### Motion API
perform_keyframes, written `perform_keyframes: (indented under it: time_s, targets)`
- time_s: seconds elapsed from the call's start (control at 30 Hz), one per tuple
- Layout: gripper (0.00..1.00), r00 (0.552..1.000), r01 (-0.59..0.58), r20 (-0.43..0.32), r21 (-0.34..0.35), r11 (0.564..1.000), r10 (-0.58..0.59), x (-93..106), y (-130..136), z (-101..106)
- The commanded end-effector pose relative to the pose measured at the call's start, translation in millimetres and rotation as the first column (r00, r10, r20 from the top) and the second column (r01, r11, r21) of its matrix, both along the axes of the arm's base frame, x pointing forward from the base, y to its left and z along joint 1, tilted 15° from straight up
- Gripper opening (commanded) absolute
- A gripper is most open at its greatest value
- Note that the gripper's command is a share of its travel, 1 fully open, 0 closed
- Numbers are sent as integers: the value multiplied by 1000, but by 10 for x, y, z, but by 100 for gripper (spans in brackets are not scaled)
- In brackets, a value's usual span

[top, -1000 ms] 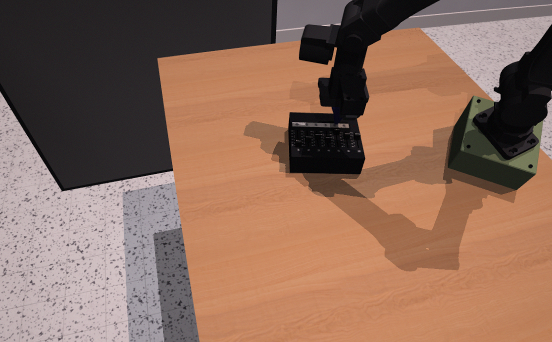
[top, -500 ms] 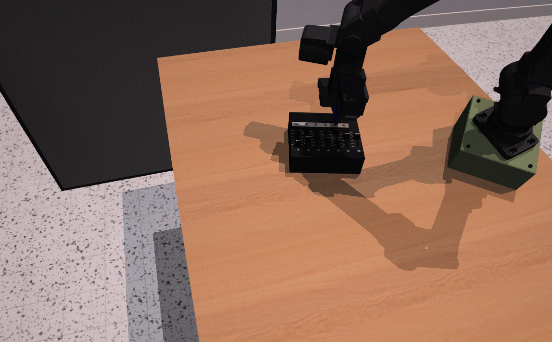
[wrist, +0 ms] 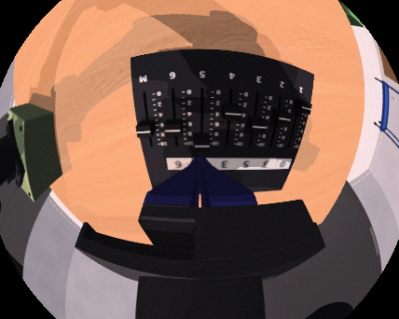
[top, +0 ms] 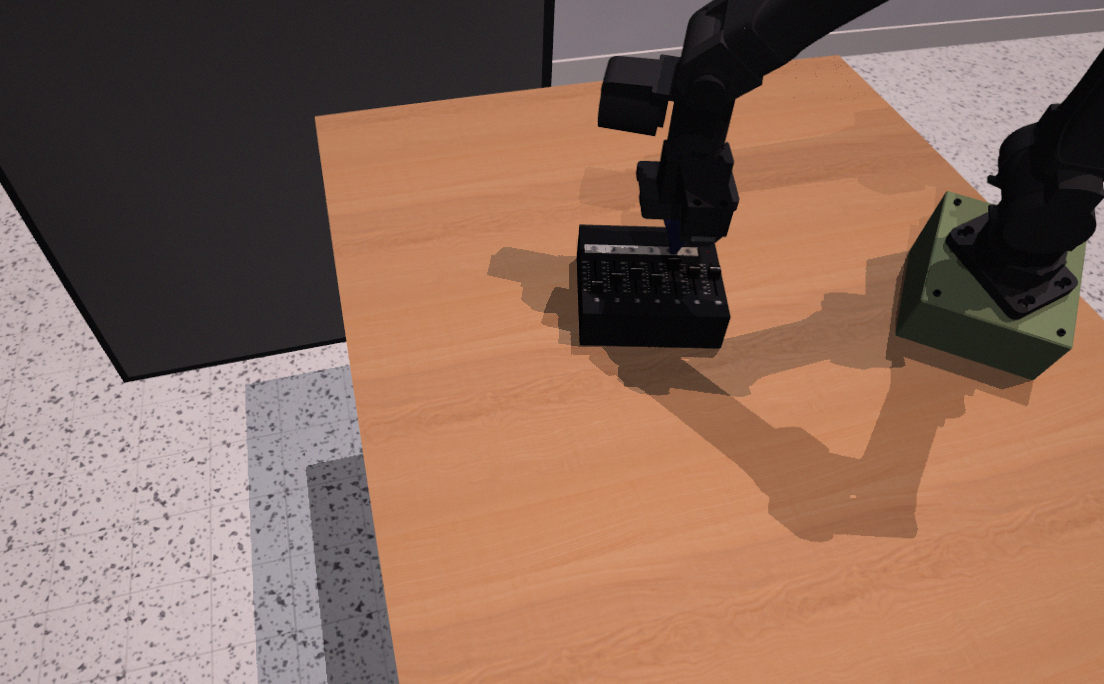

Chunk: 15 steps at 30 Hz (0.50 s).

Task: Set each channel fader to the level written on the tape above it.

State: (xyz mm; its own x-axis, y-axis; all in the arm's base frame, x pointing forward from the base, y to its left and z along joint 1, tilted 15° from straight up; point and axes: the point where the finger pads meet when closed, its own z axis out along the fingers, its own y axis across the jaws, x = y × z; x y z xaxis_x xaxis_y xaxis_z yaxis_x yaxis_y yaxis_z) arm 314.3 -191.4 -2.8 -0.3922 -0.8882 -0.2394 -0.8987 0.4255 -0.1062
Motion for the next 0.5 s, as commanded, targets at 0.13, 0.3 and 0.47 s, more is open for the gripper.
perform_keyframes:
  time_s: [0.13,0.3,0.47]
  targets:
    - [0,1000,-1,27,-18,1000,1,89,42,105]
    - [0,1000,-1,23,-15,1000,1,86,65,108]
    - [0,1000,-1,22,-13,1000,1,89,96,108]
